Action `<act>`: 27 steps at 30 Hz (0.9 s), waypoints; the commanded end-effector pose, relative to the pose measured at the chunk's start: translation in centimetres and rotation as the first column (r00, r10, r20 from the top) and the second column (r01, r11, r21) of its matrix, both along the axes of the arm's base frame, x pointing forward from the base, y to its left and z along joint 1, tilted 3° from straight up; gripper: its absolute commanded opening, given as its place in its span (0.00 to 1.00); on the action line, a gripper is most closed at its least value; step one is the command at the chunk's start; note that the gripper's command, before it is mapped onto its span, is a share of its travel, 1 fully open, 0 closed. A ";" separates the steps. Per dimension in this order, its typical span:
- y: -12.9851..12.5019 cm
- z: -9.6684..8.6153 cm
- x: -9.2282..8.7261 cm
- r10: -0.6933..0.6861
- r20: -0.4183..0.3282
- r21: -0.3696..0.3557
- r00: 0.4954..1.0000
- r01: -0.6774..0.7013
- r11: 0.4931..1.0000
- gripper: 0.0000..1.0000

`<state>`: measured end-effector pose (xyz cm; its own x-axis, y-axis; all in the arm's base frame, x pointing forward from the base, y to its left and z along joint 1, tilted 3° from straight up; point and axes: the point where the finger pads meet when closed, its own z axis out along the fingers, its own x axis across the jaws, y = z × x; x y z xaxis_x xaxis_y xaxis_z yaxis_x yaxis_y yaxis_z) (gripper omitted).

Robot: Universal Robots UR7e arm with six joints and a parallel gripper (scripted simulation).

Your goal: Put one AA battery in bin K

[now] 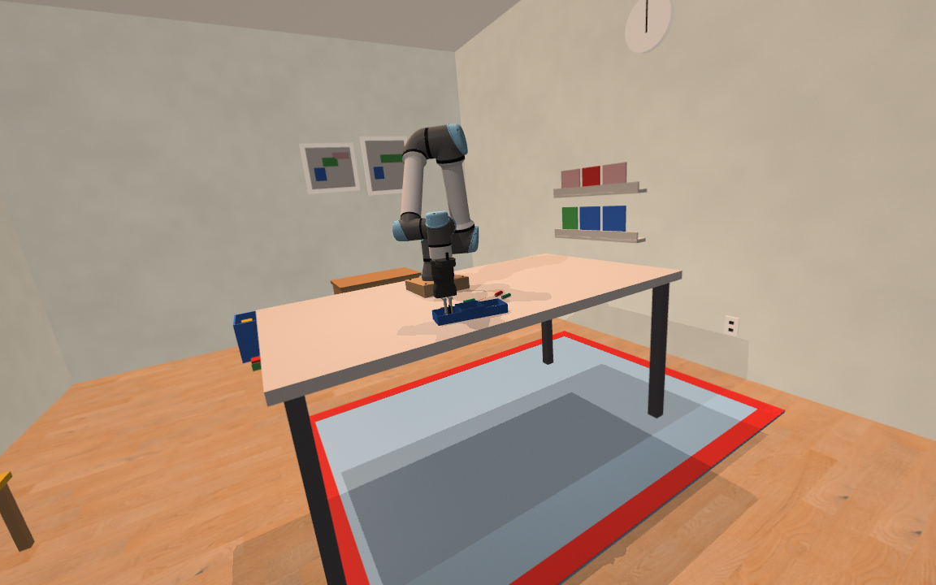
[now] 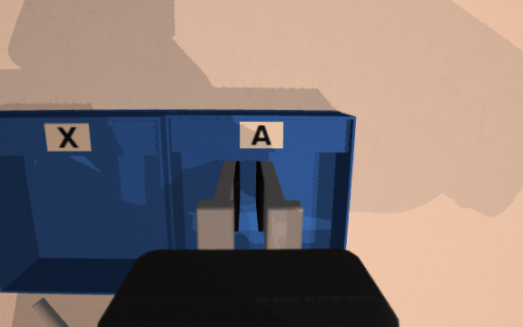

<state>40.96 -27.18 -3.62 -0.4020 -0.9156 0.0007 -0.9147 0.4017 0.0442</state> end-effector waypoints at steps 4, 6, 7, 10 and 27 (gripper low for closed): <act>0.0 0.1 0.0 0.000 0.001 -0.001 1.000 0.000 1.000 0.31; 0.0 0.1 0.0 0.000 0.001 -0.001 1.000 0.000 1.000 0.31; 0.0 0.1 0.0 0.000 0.001 -0.001 1.000 0.000 1.000 0.31; 0.0 0.1 0.0 0.000 0.001 -0.001 1.000 0.000 1.000 0.31; -0.1 0.8 0.1 0.000 0.001 -0.001 1.000 0.000 1.000 0.31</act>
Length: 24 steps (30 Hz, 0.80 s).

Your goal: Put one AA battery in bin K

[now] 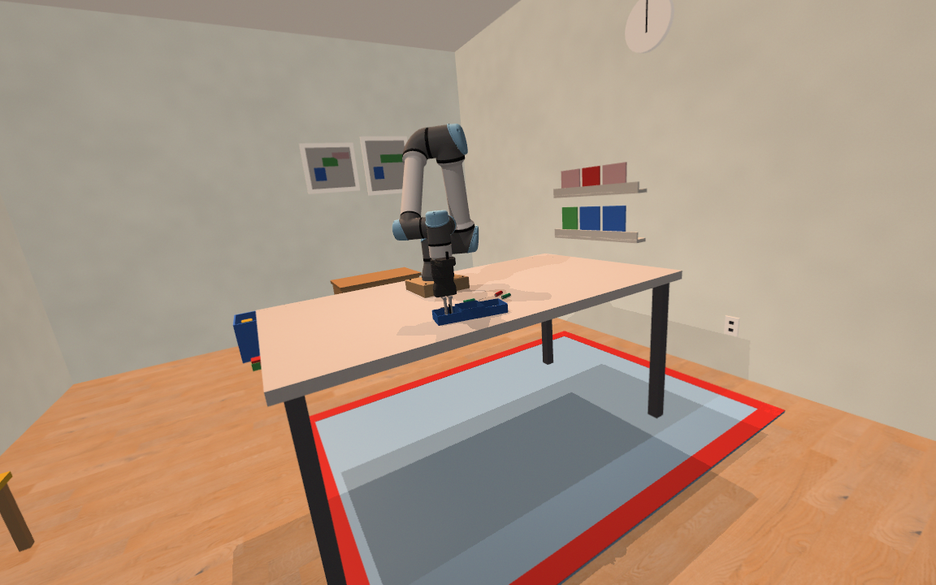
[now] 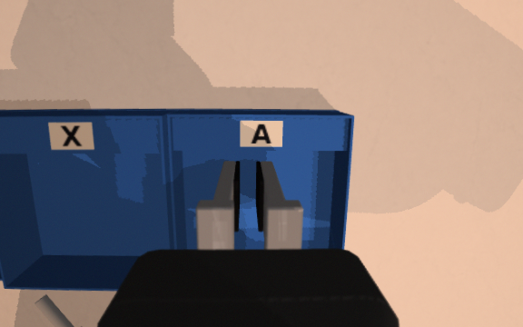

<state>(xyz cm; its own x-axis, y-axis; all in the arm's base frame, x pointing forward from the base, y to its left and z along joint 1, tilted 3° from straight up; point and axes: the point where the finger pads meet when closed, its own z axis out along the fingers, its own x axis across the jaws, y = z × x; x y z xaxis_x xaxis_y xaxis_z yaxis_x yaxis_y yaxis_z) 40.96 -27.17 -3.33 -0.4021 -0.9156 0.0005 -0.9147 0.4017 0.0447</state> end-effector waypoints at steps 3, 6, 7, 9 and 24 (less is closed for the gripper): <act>-0.1 0.7 0.1 0.000 0.002 -0.002 1.000 0.000 1.000 0.31; -0.1 1.1 0.1 0.000 0.002 -0.002 1.000 0.000 1.000 0.31; -0.1 1.2 0.1 0.000 0.002 -0.002 1.000 0.000 1.000 0.31; -0.1 1.5 0.1 0.000 0.002 -0.002 1.000 0.000 1.000 0.31; -0.1 4.3 0.2 0.000 0.002 -0.002 1.000 0.000 1.000 0.31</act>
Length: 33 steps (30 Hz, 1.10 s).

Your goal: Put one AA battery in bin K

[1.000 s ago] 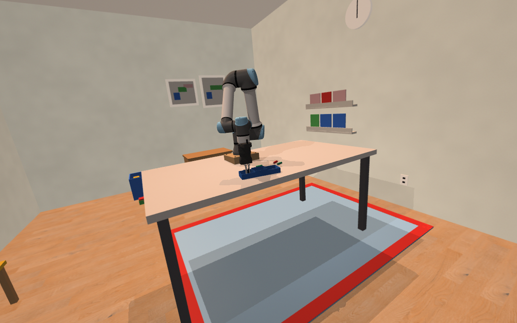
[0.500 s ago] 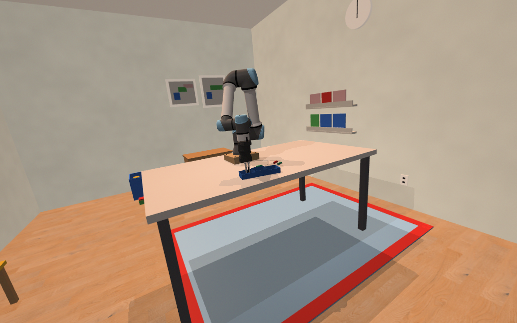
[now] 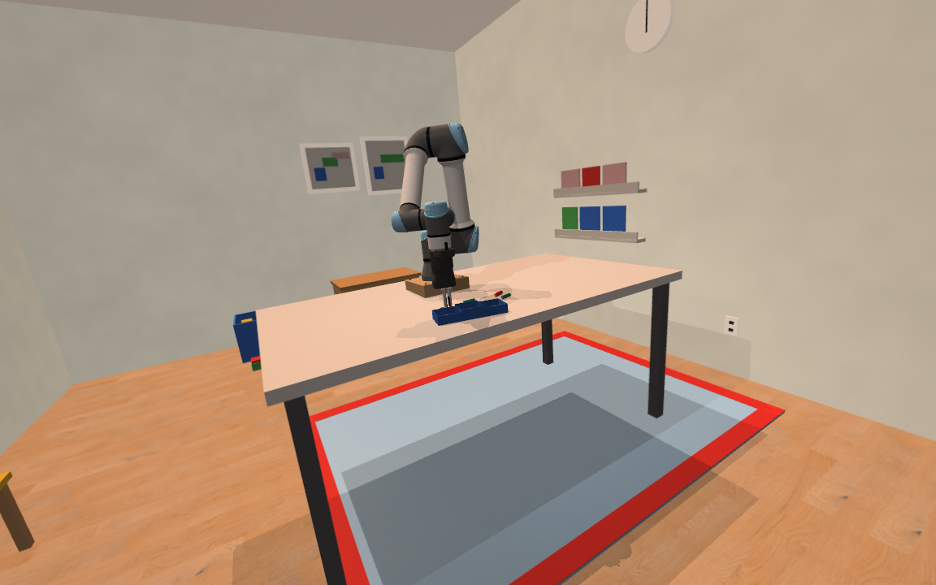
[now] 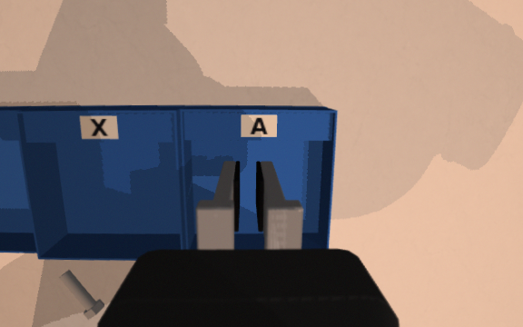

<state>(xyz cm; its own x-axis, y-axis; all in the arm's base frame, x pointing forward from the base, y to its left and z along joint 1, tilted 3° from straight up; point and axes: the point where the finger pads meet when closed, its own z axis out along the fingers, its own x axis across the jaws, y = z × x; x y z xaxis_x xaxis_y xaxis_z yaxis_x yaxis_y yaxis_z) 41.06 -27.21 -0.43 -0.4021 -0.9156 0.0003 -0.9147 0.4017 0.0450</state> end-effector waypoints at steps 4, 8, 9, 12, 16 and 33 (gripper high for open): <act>-0.1 2.1 0.1 0.000 0.002 -0.002 1.000 0.000 1.000 0.31; -0.1 2.1 0.1 0.000 0.002 -0.002 1.000 0.000 1.000 0.31; 0.4 2.1 0.3 0.000 0.002 -0.002 1.000 0.000 1.000 0.31; 1.3 2.1 0.7 0.000 0.002 -0.002 1.000 0.000 1.000 0.31; 2.7 2.1 1.3 0.000 0.002 -0.002 1.000 0.000 1.000 0.31; 7.6 2.1 3.4 0.000 0.002 -0.002 1.000 0.000 1.000 0.31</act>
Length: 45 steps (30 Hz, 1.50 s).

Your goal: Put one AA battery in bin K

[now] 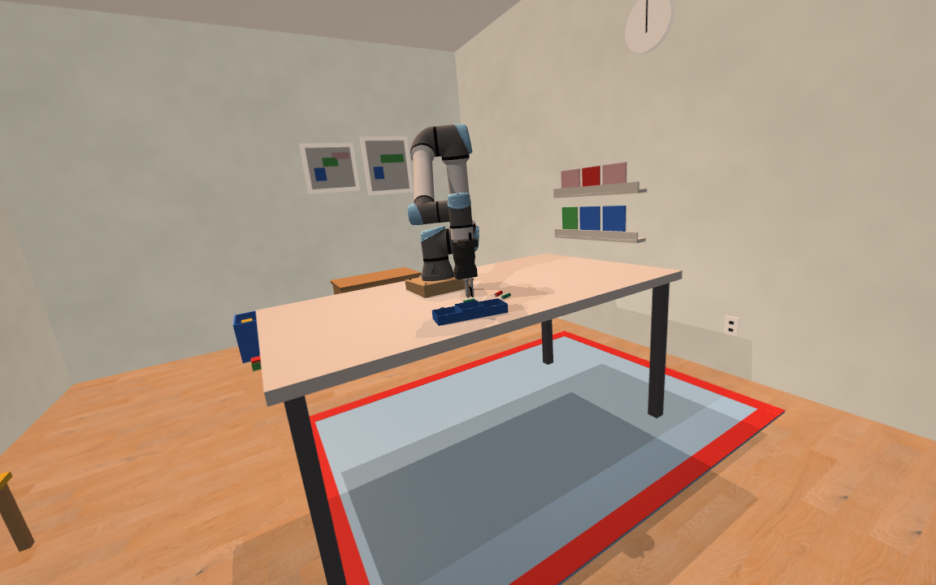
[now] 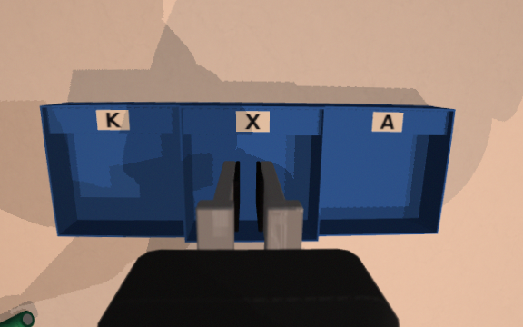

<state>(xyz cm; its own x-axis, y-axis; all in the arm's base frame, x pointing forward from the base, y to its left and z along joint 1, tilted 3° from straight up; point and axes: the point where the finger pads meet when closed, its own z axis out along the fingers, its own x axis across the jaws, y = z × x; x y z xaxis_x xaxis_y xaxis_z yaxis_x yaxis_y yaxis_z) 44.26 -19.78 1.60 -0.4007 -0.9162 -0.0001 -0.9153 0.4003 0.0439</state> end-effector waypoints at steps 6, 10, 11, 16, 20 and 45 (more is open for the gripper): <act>0.2 -1.3 0.1 -0.001 0.001 -0.002 1.000 0.001 1.000 0.31; 0.2 -2.3 0.1 -0.001 0.001 -0.002 1.000 0.001 1.000 0.31; 0.2 -2.6 0.1 -0.001 0.001 -0.002 1.000 0.001 1.000 0.31; 0.3 -3.4 0.0 -0.001 0.001 -0.002 1.000 0.001 1.000 0.31; 0.3 -4.5 0.0 -0.001 0.001 -0.002 1.000 0.001 1.000 0.31; 0.3 -5.2 0.0 -0.001 0.001 -0.002 1.000 0.001 1.000 0.31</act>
